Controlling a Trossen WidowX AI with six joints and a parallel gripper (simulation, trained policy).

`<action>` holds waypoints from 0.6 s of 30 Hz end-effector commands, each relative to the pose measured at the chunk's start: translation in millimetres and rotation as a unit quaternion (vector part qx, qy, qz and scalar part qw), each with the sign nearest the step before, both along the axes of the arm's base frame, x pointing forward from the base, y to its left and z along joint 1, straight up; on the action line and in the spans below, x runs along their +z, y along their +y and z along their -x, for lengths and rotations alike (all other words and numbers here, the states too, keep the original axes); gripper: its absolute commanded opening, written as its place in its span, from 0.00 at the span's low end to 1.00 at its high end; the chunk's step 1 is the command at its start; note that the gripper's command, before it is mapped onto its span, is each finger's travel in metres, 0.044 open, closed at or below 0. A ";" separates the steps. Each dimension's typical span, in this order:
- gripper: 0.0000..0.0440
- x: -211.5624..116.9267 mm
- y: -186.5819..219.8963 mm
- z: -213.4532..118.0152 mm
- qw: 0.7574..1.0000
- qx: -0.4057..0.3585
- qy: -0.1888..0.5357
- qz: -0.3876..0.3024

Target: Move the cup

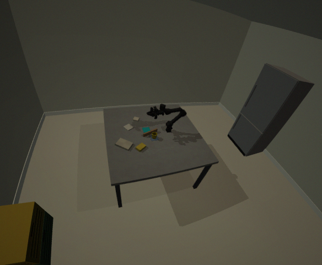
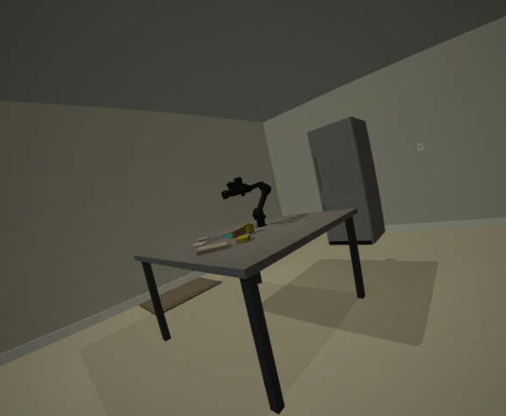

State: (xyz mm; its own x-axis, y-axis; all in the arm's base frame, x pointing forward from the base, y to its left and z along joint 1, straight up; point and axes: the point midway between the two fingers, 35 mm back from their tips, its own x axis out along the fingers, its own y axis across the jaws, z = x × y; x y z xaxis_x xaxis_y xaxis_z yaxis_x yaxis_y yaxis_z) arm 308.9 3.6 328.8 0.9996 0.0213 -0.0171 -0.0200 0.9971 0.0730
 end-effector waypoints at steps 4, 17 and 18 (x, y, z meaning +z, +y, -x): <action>0.34 5.3 6.2 0.1 0.999 0.011 0.019 -0.029; 0.32 6.6 20.1 -1.4 0.991 0.026 0.081 -0.100; 0.32 6.5 21.2 -1.5 0.990 0.027 0.087 -0.106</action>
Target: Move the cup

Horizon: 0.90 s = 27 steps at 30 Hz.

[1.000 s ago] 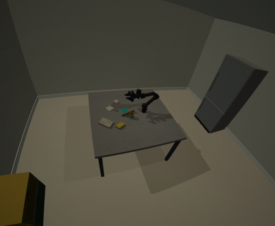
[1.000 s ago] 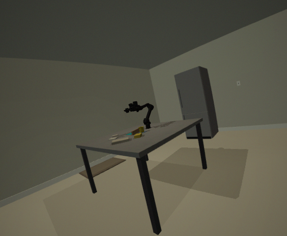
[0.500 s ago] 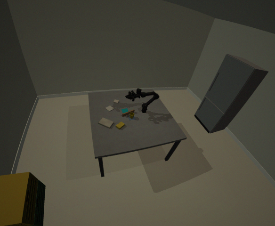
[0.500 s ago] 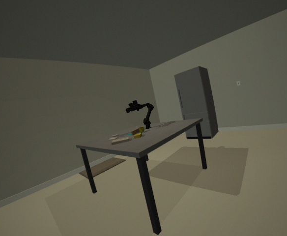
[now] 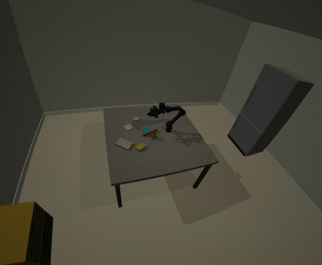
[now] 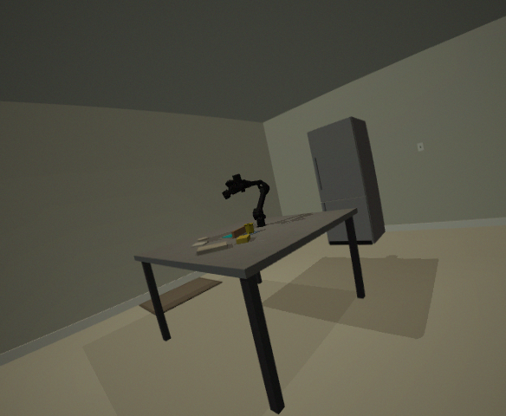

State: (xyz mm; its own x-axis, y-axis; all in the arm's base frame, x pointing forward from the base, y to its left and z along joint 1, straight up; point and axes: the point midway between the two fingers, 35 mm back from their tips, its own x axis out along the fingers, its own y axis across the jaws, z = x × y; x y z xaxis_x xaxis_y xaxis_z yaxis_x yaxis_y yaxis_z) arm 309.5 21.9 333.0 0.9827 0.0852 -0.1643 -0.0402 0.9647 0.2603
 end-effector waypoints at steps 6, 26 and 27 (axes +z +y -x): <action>0.31 1.4 9.7 -1.5 0.998 0.006 0.044 -0.050; 0.34 -6.7 34.1 -0.2 0.968 -0.009 0.180 -0.176; 0.34 -7.4 35.4 0.0 0.965 -0.011 0.187 -0.182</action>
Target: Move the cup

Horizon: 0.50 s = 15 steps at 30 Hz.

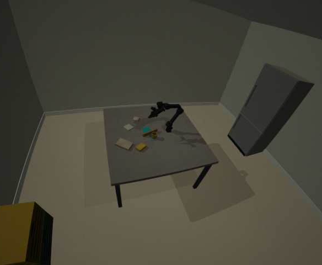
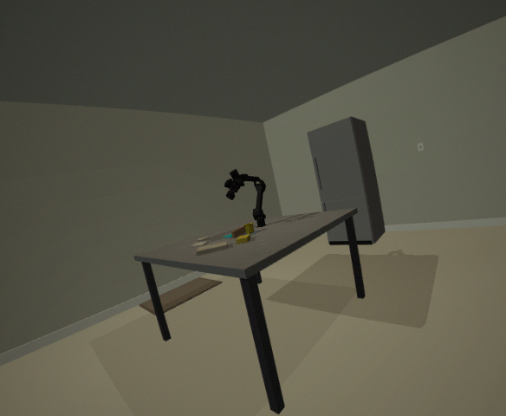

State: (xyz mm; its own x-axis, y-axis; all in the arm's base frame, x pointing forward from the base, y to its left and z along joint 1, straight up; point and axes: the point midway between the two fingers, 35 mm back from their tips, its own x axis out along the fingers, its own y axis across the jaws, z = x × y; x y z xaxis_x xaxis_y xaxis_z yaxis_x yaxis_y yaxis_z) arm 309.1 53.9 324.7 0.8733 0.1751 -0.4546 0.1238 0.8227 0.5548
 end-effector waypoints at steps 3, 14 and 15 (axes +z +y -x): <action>0.34 -1.3 7.2 0.3 0.999 -0.007 0.036 -0.032; 0.34 -11.1 21.3 4.5 0.988 -0.033 0.124 -0.089; 0.34 -12.2 22.5 5.0 0.986 -0.036 0.132 -0.093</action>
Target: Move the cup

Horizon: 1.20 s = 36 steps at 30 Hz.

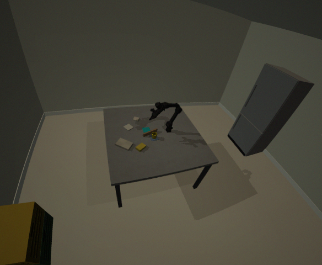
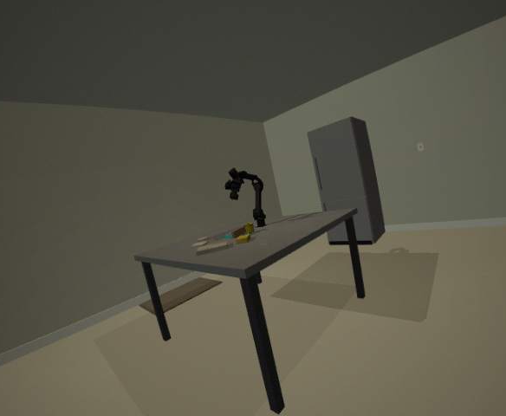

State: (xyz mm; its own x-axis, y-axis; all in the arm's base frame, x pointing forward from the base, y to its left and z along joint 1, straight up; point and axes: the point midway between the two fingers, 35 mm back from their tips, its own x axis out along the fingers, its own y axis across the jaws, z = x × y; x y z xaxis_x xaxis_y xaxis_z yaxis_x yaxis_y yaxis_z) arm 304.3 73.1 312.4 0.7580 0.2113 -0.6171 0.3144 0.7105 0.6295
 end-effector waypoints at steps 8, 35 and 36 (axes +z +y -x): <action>0.34 -9.2 12.4 5.0 0.996 -0.029 0.080 -0.041; 0.33 -61.0 20.7 30.5 0.951 -0.114 0.287 -0.036; 0.33 -63.5 20.4 31.7 0.948 -0.117 0.294 -0.033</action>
State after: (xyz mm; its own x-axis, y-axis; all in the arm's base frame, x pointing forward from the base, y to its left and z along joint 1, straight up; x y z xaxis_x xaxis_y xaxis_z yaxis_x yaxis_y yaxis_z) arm 273.6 94.0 252.7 0.3421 0.1462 -0.9282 0.7513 0.5508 0.3636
